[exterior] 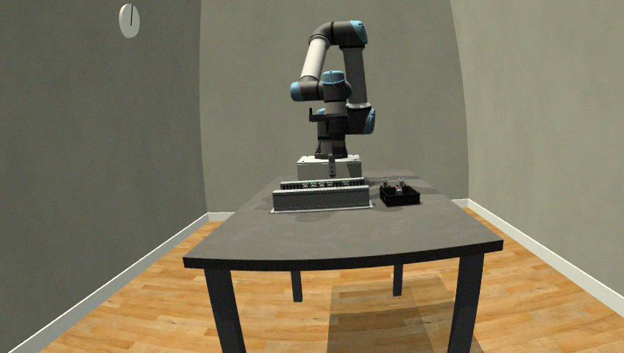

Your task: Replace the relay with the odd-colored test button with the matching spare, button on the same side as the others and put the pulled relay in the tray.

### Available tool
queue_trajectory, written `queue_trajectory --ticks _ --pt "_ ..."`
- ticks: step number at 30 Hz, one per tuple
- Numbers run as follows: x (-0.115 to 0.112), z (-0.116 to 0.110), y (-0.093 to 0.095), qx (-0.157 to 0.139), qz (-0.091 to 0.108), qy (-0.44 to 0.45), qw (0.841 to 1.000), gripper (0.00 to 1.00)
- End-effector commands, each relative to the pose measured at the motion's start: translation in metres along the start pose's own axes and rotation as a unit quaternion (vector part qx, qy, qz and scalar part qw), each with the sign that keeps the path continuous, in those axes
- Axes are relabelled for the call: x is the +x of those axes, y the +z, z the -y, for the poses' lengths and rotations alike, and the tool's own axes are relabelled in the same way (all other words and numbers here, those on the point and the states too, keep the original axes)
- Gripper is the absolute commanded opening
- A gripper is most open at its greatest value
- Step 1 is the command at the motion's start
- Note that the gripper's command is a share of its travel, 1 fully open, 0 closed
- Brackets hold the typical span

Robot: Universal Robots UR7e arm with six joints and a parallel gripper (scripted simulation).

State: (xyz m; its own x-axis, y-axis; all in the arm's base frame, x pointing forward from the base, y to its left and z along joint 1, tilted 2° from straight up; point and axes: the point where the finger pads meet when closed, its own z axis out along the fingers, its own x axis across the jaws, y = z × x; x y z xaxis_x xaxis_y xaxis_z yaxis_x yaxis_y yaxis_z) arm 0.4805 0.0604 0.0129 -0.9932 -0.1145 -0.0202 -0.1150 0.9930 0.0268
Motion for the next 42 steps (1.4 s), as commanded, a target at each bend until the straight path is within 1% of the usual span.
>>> queue_trajectory --ticks 1,3,8,20,25,42 --pt "-0.002 0.001 0.000 0.000 0.001 0.000 1.000 0.00" --pt "-0.002 0.001 0.000 0.000 0.001 0.000 1.000 0.00" --pt "0.004 -0.007 -0.001 0.000 0.001 0.000 1.000 0.00" --pt "0.004 -0.007 -0.001 0.000 0.001 0.000 1.000 0.00" --pt "0.007 -0.011 -0.001 0.000 0.001 0.000 1.000 0.00" --pt "0.008 -0.013 -0.001 0.000 0.001 0.000 1.000 0.00"
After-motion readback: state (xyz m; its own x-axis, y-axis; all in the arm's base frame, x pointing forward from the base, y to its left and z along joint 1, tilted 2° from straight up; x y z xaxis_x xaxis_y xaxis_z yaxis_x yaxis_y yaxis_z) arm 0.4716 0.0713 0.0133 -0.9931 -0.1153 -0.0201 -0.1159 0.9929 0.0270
